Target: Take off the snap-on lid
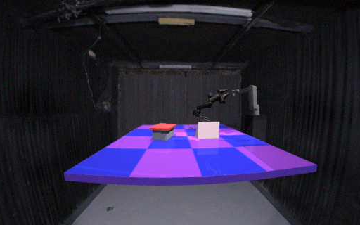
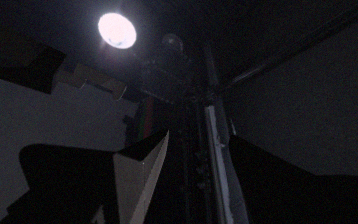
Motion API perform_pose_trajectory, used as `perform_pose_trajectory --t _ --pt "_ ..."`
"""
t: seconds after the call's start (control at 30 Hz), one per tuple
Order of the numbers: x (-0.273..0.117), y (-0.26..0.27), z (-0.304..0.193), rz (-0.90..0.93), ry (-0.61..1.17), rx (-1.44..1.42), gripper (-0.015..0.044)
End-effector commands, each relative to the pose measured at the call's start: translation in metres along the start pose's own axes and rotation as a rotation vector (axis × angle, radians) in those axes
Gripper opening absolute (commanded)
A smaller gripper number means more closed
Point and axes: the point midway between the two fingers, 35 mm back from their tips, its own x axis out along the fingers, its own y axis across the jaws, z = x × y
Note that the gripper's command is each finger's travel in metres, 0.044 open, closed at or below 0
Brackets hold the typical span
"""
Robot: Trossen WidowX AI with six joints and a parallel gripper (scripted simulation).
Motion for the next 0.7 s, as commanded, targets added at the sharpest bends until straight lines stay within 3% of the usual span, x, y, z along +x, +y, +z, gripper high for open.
perform_pose_trajectory --t 0.0,0.27,0.4,0.53,0.67 --pt "0.001 0.021 -0.053 0.071 0.219 0.296 0.0235" --pt "-0.028 0.066 -0.145 0.051 0.687 0.867 0.0235" --pt "-0.061 0.093 -0.193 -0.090 1.001 1.209 0.0235" --pt "-0.082 0.106 -0.213 -0.198 1.158 1.360 0.0235" --pt "-0.119 0.125 -0.240 -0.431 1.405 1.571 0.0235"
